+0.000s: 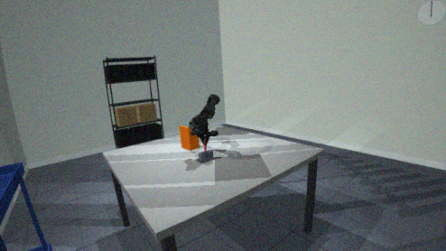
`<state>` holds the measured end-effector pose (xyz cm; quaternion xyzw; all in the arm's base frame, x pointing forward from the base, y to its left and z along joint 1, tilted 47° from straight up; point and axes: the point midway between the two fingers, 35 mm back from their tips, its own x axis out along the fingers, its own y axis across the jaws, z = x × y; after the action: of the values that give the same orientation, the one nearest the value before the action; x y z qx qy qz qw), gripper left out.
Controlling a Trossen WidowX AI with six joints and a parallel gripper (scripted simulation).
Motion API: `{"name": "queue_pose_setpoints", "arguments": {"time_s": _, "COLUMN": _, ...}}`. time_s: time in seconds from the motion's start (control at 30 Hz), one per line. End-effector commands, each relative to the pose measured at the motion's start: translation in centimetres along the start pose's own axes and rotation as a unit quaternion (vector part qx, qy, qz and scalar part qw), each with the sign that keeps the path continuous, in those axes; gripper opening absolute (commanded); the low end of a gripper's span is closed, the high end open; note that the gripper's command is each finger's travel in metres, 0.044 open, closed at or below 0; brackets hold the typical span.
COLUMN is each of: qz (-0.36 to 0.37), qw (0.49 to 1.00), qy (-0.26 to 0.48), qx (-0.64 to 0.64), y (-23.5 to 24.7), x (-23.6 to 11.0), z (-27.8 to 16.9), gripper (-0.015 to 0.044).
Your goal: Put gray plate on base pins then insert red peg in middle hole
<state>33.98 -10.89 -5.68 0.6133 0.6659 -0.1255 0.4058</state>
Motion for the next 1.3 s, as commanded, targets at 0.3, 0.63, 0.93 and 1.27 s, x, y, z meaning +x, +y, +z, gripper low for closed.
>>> {"name": "queue_pose_setpoints", "arguments": {"time_s": 0.3, "qz": -0.002, "qw": 1.000, "qy": 0.004, "qx": 0.003, "y": -0.21, "x": 1.24, "z": -0.28, "gripper": 0.0000}}
{"name": "queue_pose_setpoints", "arguments": {"time_s": 0.63, "qz": -0.002, "qw": 1.000, "qy": 0.002, "qx": 0.000, "y": -0.07, "x": 0.99, "z": -0.14, "gripper": 0.0000}}
{"name": "queue_pose_setpoints", "arguments": {"time_s": 0.93, "qz": -0.002, "qw": 1.000, "qy": 0.002, "qx": 0.000, "y": -0.09, "x": 1.04, "z": -0.17, "gripper": 0.0000}}
{"name": "queue_pose_setpoints", "arguments": {"time_s": 1.27, "qz": -0.002, "qw": 1.000, "qy": 0.002, "qx": 0.000, "y": -0.16, "x": 1.20, "z": -0.35, "gripper": 0.0000}}
